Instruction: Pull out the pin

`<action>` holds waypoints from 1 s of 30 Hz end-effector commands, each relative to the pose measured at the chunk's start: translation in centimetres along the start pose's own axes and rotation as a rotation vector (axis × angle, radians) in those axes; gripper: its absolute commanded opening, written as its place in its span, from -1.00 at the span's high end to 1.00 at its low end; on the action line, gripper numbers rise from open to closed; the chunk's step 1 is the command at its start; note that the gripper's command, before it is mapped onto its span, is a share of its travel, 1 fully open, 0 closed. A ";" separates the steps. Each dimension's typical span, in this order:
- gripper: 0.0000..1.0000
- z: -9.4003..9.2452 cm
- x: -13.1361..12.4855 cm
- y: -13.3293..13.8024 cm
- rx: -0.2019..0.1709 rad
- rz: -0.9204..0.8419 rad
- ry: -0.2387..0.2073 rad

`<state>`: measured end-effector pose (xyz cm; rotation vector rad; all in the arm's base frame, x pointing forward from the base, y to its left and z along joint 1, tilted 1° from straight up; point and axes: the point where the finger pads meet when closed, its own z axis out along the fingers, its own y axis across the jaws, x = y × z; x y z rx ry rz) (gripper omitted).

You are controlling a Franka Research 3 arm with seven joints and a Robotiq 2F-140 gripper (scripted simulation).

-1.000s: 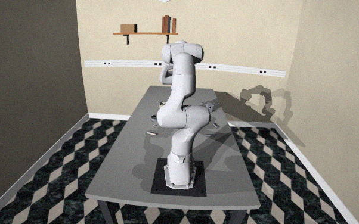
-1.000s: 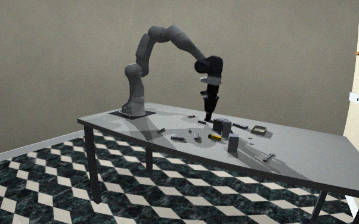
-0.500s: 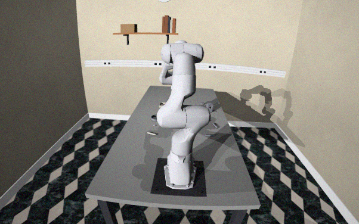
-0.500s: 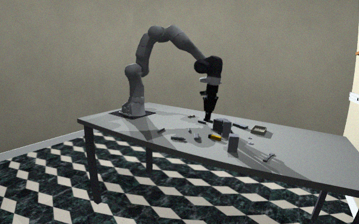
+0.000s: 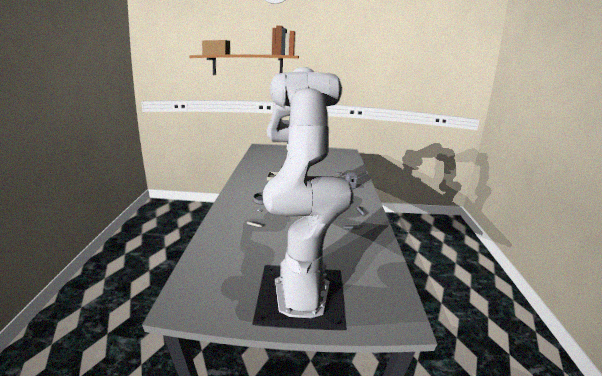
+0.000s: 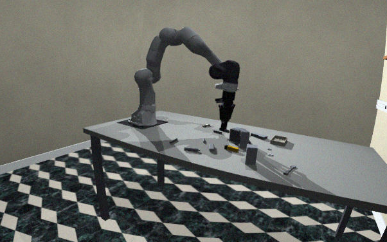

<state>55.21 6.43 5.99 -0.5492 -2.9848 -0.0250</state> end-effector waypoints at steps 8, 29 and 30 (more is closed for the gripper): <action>0.80 -0.2 -0.1 0.1 -0.003 0.007 -0.006; 0.80 -0.1 0.5 -1.2 0.000 0.007 -0.006; 0.80 -0.1 0.6 -1.4 0.000 0.007 -0.005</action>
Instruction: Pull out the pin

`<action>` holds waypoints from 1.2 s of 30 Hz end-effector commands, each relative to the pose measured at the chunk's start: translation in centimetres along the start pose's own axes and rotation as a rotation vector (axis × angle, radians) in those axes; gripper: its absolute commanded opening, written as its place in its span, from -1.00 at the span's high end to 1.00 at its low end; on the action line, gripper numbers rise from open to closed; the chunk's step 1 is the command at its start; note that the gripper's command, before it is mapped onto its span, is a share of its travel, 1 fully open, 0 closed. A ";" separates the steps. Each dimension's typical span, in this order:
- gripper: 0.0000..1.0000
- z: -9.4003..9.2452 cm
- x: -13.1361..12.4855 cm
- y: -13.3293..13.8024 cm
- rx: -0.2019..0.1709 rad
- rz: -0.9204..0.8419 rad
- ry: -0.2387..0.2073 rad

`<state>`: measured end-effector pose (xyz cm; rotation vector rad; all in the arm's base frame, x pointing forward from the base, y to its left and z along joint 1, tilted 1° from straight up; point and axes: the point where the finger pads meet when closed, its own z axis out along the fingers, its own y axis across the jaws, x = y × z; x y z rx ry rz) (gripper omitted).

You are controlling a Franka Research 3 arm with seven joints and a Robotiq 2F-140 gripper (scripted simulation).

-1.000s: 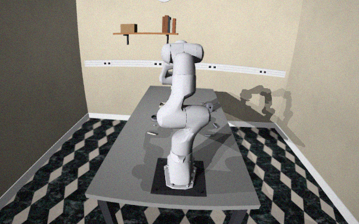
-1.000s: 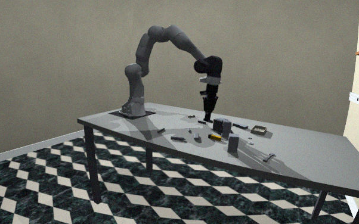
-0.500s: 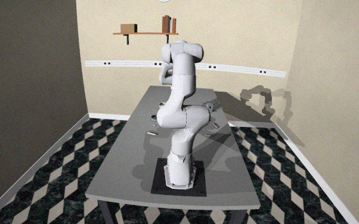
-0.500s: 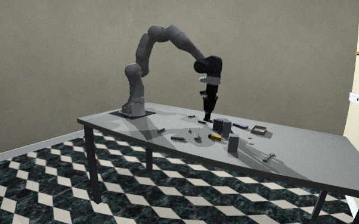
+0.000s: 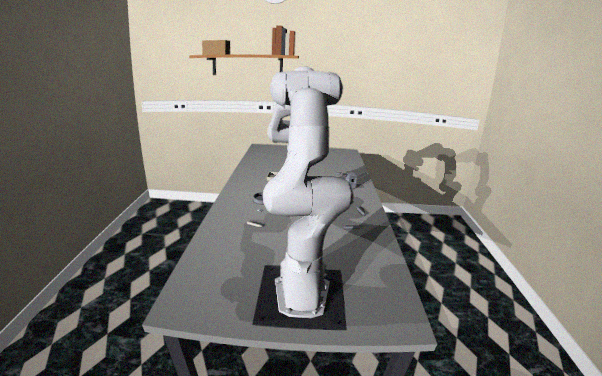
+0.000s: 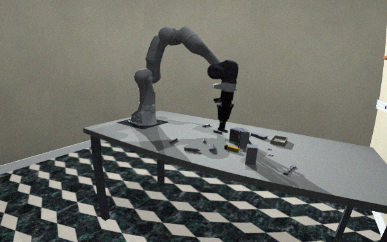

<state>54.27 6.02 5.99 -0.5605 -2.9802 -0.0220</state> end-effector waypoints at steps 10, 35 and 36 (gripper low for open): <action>0.80 -0.2 0.1 -1.4 -0.002 -0.001 -0.007; 0.80 0.2 0.4 -2.9 0.000 -0.019 -0.009; 0.80 0.3 0.4 -3.0 0.001 -0.021 -0.009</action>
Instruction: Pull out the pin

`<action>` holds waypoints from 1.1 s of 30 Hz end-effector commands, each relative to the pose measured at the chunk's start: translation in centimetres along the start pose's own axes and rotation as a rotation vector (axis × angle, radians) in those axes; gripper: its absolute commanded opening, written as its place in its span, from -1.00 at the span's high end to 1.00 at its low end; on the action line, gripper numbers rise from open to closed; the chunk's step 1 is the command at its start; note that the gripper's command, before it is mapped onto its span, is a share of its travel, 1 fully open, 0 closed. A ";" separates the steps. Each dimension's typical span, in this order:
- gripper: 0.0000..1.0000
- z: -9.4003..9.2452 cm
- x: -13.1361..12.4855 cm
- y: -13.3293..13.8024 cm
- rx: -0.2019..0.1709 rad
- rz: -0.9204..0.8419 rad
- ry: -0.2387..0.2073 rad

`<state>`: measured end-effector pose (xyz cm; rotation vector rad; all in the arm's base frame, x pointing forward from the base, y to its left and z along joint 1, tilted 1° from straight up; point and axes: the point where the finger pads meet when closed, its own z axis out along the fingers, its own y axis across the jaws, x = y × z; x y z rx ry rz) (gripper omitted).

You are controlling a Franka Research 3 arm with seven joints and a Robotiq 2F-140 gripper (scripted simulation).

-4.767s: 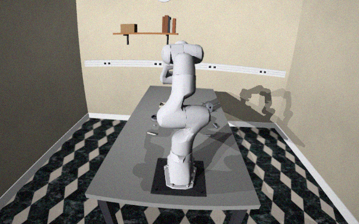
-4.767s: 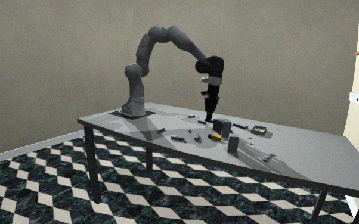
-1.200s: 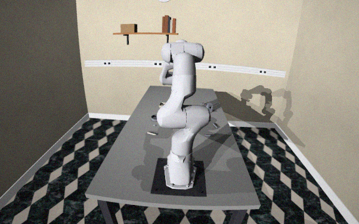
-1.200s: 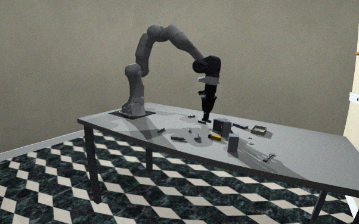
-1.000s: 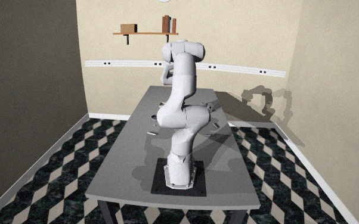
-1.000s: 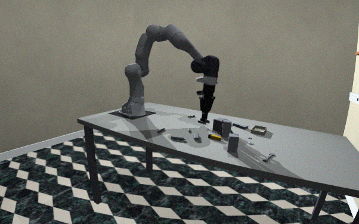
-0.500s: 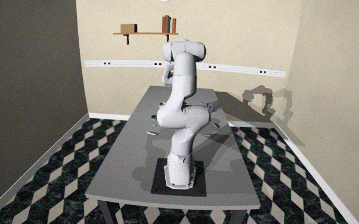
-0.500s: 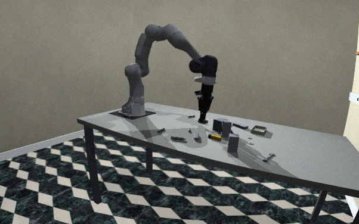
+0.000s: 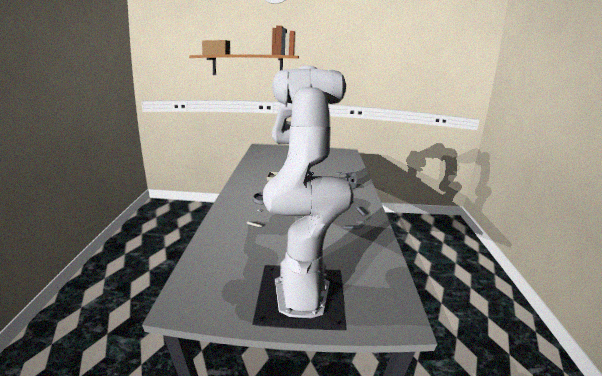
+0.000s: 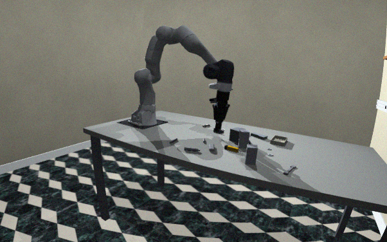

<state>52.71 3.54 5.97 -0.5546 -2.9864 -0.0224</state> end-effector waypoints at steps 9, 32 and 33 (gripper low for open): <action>0.80 0.5 -0.1 -0.1 0.003 -0.019 -0.005; 0.80 2.1 -0.3 -0.4 0.004 -0.013 -0.006; 0.80 2.1 -0.3 -0.4 0.004 -0.013 -0.006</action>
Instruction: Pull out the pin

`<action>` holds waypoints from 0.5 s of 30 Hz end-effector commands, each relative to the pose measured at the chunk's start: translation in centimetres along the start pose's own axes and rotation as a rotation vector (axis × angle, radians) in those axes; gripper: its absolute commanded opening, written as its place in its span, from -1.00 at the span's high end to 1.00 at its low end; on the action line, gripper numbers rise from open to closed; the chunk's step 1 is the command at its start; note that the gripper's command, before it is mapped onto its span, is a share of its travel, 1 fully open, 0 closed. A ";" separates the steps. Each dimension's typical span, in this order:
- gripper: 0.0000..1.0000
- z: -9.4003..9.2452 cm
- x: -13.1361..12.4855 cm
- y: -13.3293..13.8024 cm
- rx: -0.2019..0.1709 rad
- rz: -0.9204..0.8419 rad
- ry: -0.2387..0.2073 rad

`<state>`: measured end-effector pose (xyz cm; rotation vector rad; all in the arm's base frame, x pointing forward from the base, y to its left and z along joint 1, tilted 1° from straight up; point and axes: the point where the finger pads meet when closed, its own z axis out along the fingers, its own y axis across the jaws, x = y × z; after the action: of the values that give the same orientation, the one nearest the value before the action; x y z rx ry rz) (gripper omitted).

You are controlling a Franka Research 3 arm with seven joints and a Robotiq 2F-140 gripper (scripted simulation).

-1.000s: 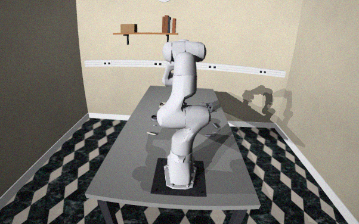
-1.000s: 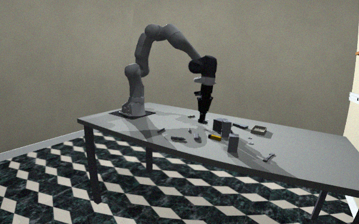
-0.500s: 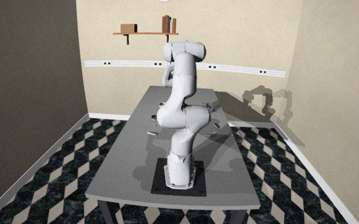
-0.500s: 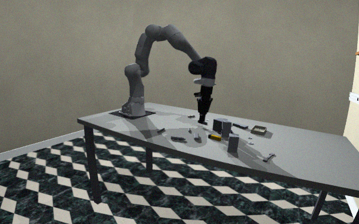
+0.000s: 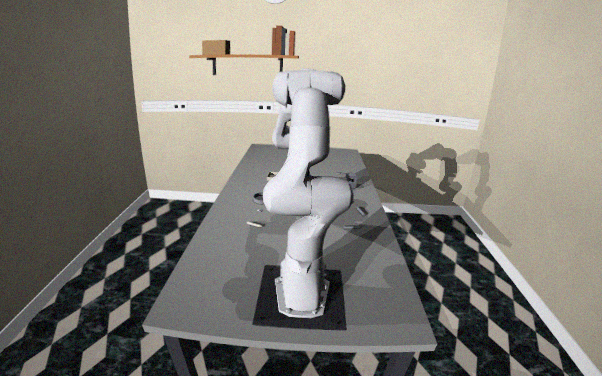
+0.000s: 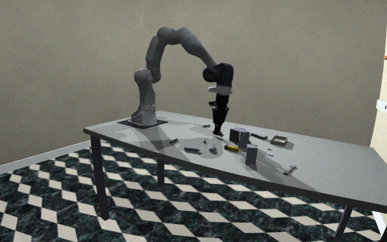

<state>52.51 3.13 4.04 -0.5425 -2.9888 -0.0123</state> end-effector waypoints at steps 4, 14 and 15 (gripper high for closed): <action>0.80 0.2 -0.2 0.0 -0.003 -0.005 -0.004; 0.80 0.4 -0.1 0.1 -0.006 -0.003 -0.003; 0.80 0.4 -0.1 0.1 -0.006 -0.003 -0.003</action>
<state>52.59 3.14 3.73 -0.5457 -2.9908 -0.0160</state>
